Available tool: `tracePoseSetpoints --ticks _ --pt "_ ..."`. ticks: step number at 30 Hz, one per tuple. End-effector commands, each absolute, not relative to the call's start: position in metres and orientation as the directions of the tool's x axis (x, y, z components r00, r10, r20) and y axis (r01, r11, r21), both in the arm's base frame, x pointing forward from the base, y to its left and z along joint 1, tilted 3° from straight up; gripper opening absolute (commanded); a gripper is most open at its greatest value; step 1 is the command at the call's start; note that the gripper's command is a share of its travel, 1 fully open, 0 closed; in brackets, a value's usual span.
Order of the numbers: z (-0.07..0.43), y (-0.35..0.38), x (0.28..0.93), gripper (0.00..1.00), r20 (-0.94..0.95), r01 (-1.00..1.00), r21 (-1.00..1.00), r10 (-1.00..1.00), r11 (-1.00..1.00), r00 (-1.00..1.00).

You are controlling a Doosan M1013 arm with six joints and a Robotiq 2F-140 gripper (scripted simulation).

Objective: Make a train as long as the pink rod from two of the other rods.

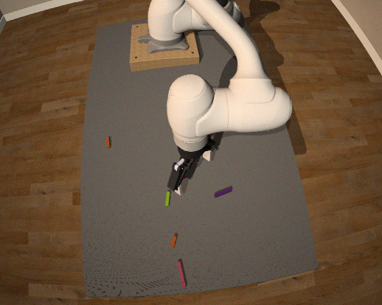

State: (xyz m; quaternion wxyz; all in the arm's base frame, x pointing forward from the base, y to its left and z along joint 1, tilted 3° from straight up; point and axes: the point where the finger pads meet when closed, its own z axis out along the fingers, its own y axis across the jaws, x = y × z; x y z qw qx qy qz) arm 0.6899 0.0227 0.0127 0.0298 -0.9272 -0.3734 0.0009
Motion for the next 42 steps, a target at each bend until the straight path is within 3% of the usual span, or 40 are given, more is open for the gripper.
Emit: tracePoseSetpoints --ticks 1,34,42 --pt "0.013 0.023 0.69 1.0 0.021 0.692 -0.056 0.693 -0.719 0.721" --pt "0.013 0.022 0.691 1.0 0.02 0.681 -0.056 0.681 -0.731 0.732" --pt "0.012 0.015 0.707 1.0 0.002 0.434 -0.06 0.434 -0.899 0.901"
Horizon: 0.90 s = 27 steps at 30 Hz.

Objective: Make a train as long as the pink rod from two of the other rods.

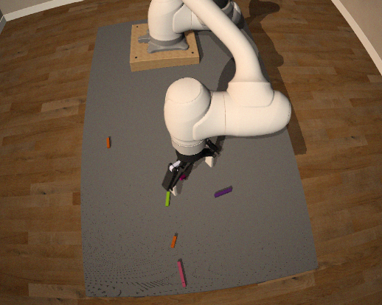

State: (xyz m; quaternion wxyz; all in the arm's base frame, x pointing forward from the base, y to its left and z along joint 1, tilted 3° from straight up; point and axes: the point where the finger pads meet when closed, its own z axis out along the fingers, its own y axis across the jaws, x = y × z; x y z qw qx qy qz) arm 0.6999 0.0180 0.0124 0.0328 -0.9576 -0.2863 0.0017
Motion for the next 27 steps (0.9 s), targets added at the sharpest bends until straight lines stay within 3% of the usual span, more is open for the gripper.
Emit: tracePoseSetpoints --ticks 1,9,14,27 --pt "0.012 0.014 0.708 1.0 0.0 0.402 -0.06 0.402 -0.914 0.916" --pt "0.012 0.009 0.719 1.0 -0.012 0.203 -0.059 0.204 -0.977 0.979" --pt "0.011 0.003 0.73 1.0 -0.025 -0.02 -0.054 -0.018 -0.998 1.0" --pt "0.01 -0.009 0.752 1.0 -0.045 -0.44 -0.039 -0.438 -0.897 0.898"
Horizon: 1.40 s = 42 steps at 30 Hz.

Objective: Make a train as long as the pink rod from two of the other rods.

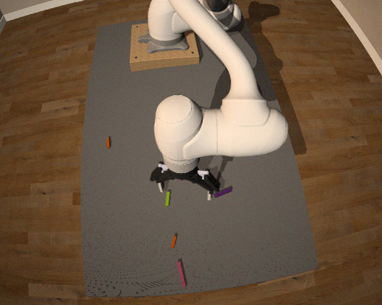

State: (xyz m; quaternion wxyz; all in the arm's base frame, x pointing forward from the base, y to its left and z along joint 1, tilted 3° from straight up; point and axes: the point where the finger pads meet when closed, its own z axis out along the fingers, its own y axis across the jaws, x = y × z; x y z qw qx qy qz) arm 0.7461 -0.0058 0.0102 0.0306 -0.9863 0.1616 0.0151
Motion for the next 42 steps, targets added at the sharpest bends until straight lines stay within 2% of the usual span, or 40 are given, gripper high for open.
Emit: tracePoseSetpoints --ticks 1,11,42 --pt "0.01 -0.01 0.754 1.0 -0.047 -0.473 -0.037 -0.471 -0.88 0.881" --pt "0.009 -0.019 0.769 1.0 -0.056 -0.715 -0.021 -0.714 -0.698 0.698" --pt "0.009 -0.019 0.769 1.0 -0.056 -0.721 -0.021 -0.719 -0.693 0.693"
